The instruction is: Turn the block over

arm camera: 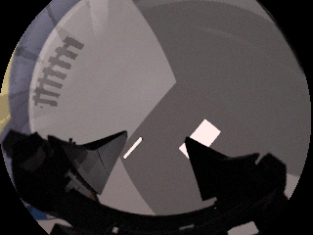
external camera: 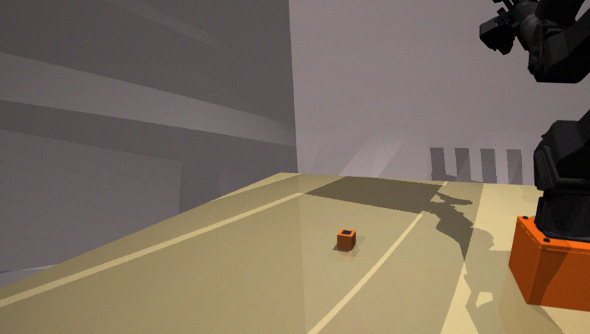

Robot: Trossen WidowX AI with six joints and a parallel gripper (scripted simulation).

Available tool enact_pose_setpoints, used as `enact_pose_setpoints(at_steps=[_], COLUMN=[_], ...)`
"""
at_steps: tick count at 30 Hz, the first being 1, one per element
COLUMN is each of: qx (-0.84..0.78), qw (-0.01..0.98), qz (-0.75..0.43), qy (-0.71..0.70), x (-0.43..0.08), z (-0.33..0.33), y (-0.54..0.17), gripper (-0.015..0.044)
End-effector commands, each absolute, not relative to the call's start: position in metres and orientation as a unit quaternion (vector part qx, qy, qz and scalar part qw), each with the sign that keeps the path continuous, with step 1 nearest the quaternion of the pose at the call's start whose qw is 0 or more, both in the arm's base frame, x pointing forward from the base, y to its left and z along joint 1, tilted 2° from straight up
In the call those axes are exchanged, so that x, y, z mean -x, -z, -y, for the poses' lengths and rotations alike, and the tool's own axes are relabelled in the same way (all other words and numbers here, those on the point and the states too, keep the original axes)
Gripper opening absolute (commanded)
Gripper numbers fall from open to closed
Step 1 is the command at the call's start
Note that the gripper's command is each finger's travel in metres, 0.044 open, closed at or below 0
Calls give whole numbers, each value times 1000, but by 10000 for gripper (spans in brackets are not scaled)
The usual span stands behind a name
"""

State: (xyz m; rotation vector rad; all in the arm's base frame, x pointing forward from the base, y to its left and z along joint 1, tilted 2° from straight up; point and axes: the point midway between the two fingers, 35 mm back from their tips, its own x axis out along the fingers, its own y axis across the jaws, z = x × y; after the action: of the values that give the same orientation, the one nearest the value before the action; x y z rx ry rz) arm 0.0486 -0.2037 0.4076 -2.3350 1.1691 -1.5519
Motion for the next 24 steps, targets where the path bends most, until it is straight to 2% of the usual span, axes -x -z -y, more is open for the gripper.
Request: enact_pose_setpoints(at_steps=[1, 3, 7, 14, 19, 24], qx=[769, 773, 762, 660, 541, 405], qw=[60, 126, 316, 600, 745, 830], qz=[-383, -369, -332, -299, -312, -358], qy=[509, 500, 458, 340, 237, 136], x=[-50, -63, -110, -208, -276, -330], z=[206, 222, 262, 293, 281, 245], y=[-407, -401, -376, -312, -257, -199], gripper=[426, 440, 440, 440, 440, 440])
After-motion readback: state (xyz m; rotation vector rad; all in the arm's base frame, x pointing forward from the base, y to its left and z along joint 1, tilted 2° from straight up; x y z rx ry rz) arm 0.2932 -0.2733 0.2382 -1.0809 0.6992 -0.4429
